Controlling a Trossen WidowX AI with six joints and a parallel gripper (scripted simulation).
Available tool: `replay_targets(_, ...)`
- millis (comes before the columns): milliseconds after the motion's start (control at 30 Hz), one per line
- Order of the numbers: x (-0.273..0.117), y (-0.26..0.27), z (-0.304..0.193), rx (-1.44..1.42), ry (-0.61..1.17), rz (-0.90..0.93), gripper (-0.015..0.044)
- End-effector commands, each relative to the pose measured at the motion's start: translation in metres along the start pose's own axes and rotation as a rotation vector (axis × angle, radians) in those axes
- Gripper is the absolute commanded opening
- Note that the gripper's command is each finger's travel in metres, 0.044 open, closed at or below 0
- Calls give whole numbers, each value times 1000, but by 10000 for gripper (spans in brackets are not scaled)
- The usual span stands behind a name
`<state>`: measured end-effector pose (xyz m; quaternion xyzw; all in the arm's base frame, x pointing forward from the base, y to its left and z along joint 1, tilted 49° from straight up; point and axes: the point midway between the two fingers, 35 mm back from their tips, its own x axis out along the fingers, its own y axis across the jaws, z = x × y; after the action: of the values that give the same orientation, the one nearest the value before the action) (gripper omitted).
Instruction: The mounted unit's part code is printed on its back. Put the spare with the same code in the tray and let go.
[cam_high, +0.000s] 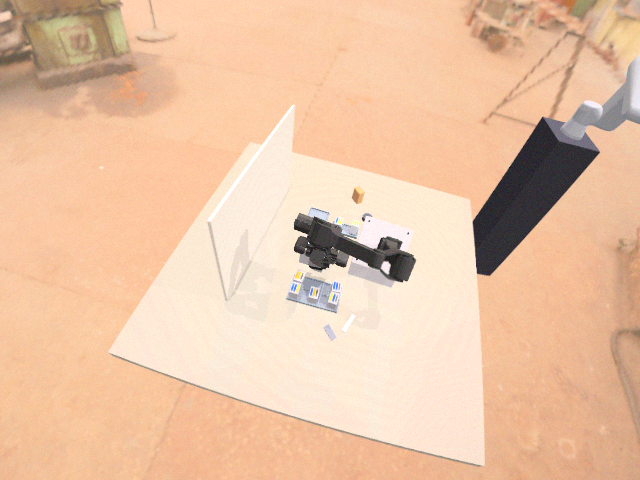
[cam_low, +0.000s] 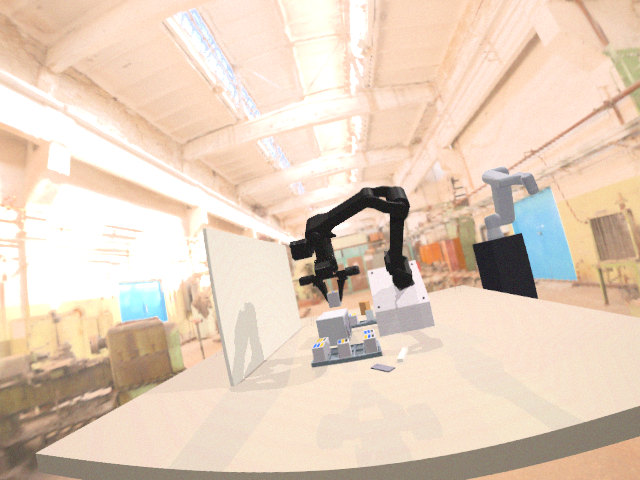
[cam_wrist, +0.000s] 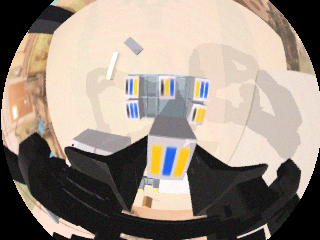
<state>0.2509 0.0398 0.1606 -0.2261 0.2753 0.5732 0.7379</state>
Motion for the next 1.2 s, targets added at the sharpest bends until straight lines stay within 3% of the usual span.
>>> replay_targets(0, -9, 0, 2, -5, -9, -2, 0)
replay_targets(1167, -30, -101, -134, 49, 35, -32, 0)
